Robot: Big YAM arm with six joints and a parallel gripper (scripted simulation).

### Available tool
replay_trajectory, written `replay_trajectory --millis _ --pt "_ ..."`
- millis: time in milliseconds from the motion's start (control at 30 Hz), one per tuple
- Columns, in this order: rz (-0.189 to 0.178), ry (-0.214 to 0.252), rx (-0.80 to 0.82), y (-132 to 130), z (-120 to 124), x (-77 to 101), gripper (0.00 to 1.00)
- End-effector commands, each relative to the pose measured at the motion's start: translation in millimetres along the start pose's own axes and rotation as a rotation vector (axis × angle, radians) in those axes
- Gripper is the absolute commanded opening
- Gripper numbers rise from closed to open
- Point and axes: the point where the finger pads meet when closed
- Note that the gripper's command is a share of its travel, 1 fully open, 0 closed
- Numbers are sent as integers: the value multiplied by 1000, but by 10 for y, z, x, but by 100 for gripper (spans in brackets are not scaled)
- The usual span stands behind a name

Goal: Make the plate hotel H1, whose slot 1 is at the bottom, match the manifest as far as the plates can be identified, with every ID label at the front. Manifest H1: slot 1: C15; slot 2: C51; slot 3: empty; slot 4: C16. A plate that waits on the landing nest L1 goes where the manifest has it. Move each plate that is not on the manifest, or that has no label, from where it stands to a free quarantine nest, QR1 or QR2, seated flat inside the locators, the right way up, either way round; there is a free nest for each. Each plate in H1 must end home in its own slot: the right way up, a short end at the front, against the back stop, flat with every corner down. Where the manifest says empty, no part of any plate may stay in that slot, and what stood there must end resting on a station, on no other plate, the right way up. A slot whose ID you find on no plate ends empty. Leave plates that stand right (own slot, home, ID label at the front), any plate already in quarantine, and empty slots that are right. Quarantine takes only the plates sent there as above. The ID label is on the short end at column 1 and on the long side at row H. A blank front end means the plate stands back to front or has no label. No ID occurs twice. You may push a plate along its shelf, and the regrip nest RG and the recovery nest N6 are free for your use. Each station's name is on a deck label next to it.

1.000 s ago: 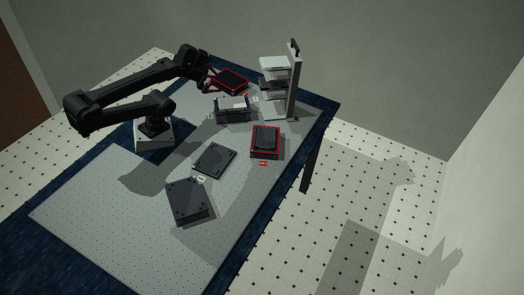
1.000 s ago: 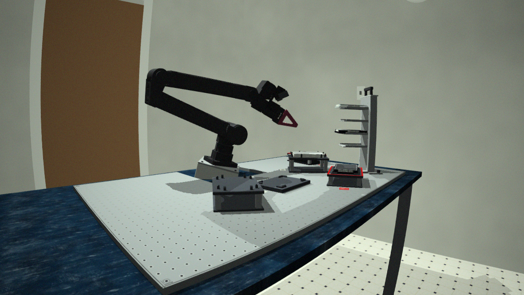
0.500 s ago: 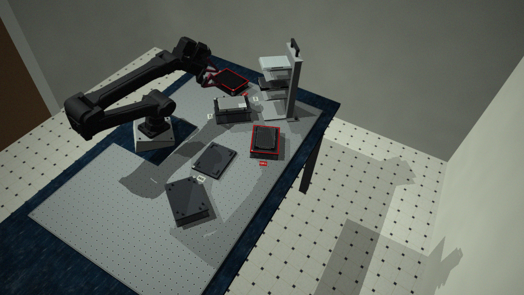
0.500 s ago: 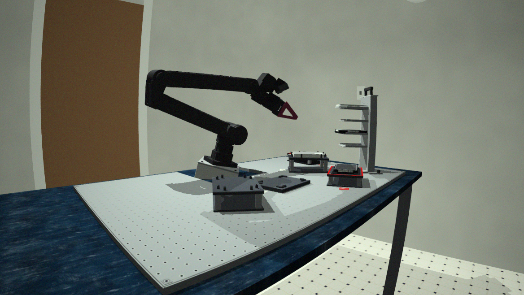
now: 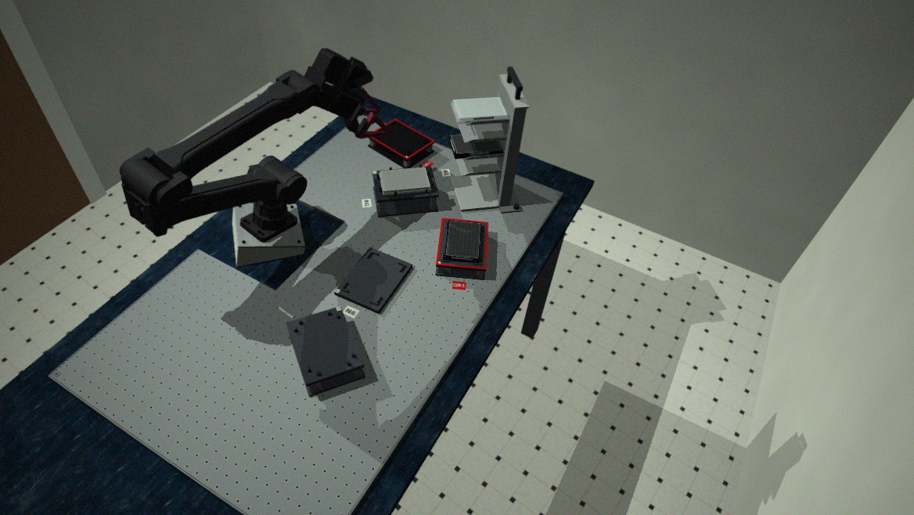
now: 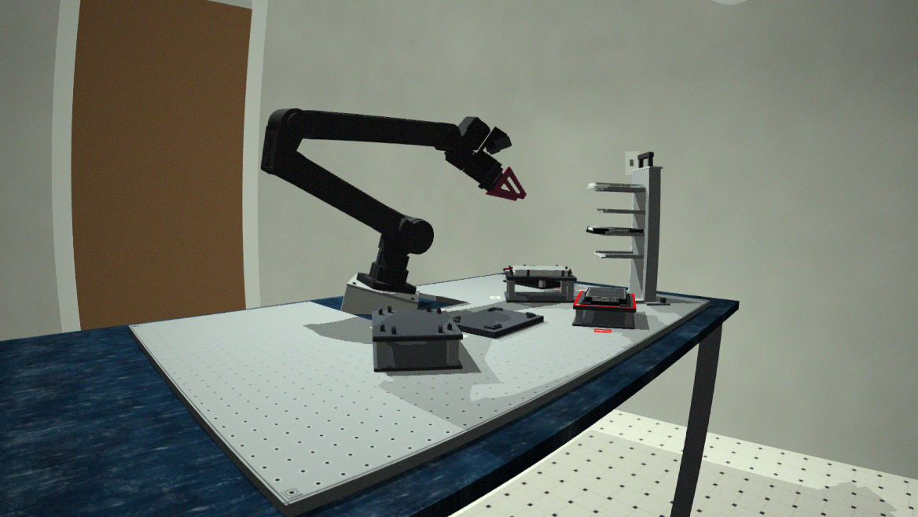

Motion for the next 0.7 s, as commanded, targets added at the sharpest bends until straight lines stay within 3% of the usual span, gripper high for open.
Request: replay_trajectory --millis 0,200,267,667 --pt "-18 -10 46 106 -356 61 100" --pt "-67 62 154 305 -383 -17 100" --pt "-67 62 154 305 -383 -17 100" --pt "-163 209 373 701 -424 -178 100"
Point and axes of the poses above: the point where the finger pads meet when closed, its own x axis back along the fingers, its own y axis across the jaws, z = x × y, and after that the axes turned 11 degrees about -x, right-handed
